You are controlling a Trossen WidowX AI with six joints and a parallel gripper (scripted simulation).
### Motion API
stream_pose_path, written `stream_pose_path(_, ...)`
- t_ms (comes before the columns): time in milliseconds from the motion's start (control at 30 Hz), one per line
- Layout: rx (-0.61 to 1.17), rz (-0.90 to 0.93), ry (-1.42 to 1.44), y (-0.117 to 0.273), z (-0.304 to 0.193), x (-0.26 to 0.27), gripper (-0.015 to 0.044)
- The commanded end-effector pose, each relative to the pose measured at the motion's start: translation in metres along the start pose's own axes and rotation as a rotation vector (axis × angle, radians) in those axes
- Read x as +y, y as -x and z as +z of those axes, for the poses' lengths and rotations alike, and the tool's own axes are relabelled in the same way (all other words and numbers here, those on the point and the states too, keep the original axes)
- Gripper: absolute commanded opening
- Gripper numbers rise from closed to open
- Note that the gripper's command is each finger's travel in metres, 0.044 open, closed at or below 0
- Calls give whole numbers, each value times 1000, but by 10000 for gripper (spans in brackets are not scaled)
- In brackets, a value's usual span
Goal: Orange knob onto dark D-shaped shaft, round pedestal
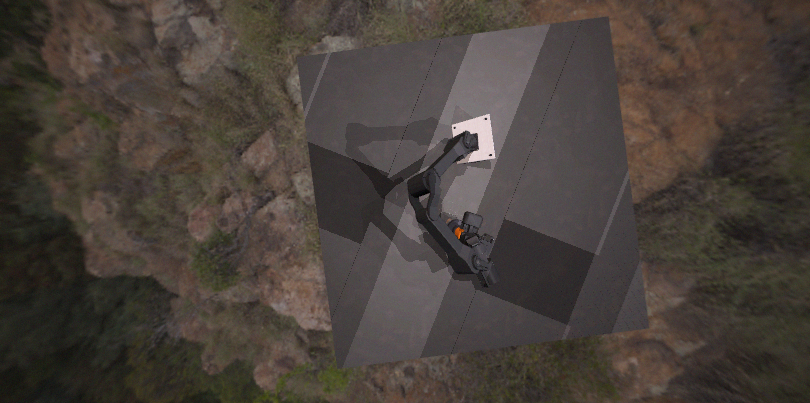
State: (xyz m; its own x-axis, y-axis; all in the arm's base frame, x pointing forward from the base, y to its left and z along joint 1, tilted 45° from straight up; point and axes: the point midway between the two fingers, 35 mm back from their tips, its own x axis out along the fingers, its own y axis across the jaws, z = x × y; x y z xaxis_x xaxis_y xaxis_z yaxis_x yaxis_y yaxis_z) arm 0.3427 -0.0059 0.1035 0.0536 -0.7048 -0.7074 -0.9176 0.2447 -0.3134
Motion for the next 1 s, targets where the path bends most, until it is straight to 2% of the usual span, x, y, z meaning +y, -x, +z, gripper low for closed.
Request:
stream_pose_path(0,-3,-6,-3,4,0,-1,0)
stream_pose_path(267,-2,-6,206,5,1,-2,0)
stream_pose_path(967,-2,-6,206,1,4,-4,0)
